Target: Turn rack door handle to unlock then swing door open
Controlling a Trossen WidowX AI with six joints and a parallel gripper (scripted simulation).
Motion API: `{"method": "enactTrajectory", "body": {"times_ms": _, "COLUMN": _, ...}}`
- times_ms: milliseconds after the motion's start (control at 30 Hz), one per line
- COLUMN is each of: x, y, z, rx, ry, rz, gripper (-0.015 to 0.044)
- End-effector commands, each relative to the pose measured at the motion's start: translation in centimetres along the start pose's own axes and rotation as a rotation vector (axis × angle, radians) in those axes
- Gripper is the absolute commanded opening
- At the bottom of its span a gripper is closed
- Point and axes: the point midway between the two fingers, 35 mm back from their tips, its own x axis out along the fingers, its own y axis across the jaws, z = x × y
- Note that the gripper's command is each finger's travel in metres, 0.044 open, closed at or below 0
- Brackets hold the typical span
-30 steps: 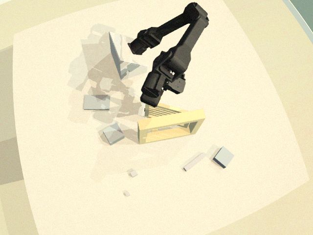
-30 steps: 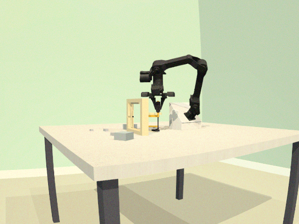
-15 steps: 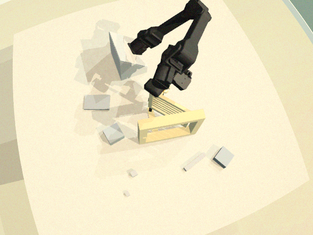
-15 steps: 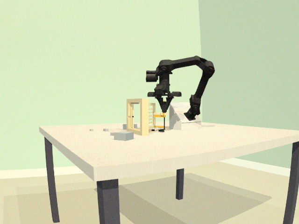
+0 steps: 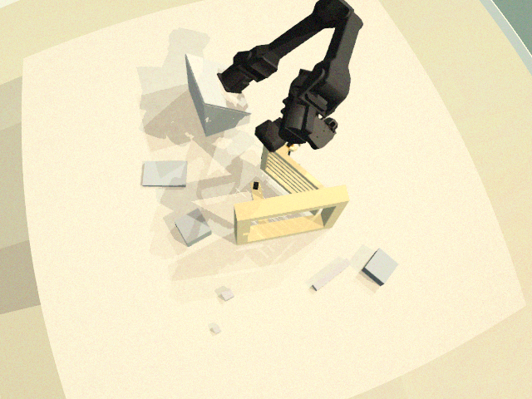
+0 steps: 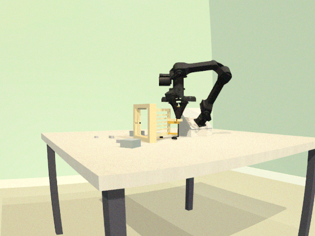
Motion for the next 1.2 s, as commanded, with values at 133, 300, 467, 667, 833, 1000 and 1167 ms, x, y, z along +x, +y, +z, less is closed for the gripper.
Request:
{"method": "enactTrajectory", "body": {"times_ms": 133, "x": 0.0, "y": 1.6, "z": 0.5, "rx": 0.126, "ry": -0.007, "rz": 0.0, "gripper": 0.002}}
{"method": "enactTrajectory", "body": {"times_ms": 300, "x": 0.0, "y": 2.6, "z": 0.8, "rx": 0.195, "ry": -0.007, "rz": 0.001, "gripper": 0.002}}
{"method": "enactTrajectory", "body": {"times_ms": 467, "x": -0.1, "y": 3.6, "z": 1.3, "rx": 0.263, "ry": -0.007, "rz": 0.001, "gripper": 0.002}}
{"method": "enactTrajectory", "body": {"times_ms": 667, "x": -0.1, "y": 4.8, "z": 1.9, "rx": 0.344, "ry": -0.007, "rz": 0.002, "gripper": 0.002}}
{"method": "enactTrajectory", "body": {"times_ms": 833, "x": -0.1, "y": 5.6, "z": 2.4, "rx": 0.41, "ry": -0.007, "rz": 0.003, "gripper": 0.002}}
{"method": "enactTrajectory", "body": {"times_ms": 1000, "x": -0.1, "y": 6.4, "z": 3.0, "rx": 0.471, "ry": -0.007, "rz": 0.003, "gripper": 0.002}}
{"method": "enactTrajectory", "body": {"times_ms": 1167, "x": -0.1, "y": 7.2, "z": 3.6, "rx": 0.533, "ry": -0.008, "rz": 0.004, "gripper": 0.002}}
